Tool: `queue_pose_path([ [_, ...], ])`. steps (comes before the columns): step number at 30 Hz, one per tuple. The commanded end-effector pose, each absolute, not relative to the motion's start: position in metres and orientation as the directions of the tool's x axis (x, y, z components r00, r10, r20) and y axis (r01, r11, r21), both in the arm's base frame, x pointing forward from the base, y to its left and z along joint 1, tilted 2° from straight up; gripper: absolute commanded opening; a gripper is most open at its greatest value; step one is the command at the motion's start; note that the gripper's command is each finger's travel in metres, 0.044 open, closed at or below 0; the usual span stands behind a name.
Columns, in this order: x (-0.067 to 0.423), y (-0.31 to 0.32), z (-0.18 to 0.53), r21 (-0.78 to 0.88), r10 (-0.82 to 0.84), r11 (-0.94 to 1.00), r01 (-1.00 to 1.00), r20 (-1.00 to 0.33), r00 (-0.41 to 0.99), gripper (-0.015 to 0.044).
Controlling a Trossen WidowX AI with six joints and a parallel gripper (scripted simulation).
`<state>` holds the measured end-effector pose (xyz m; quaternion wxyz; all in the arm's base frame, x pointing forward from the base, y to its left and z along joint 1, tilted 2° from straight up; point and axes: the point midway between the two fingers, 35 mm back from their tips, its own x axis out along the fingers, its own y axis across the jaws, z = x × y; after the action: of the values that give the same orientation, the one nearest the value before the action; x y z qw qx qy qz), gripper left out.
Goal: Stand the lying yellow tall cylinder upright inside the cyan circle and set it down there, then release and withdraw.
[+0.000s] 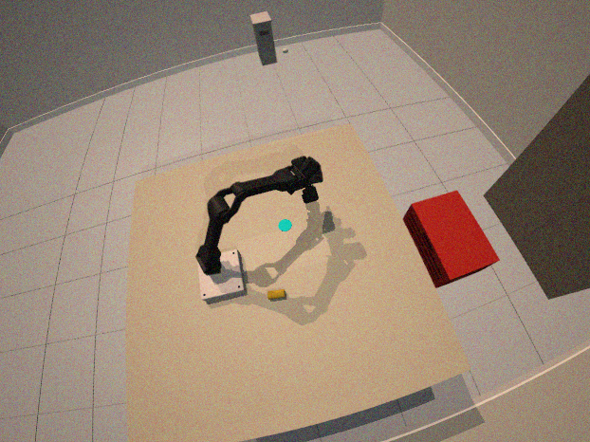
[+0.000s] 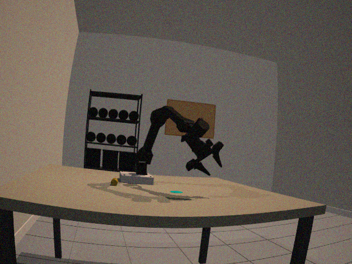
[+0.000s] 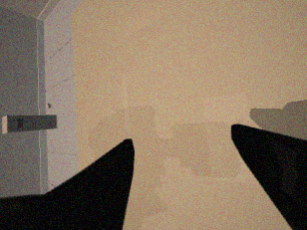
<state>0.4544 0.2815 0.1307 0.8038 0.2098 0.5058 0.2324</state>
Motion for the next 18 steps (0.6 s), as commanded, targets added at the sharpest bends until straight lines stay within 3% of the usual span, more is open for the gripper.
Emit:
queue_pose_path([
  [1, 0.461, 0.226, 0.129, 0.492, 0.5, 0.86, -0.132, -0.763, 0.41, 0.0309],
  [18, 0.432, 0.03, 0.125, 0.2, 0.192, 0.98, -0.016, -0.907, 0.376, 0.0309],
])
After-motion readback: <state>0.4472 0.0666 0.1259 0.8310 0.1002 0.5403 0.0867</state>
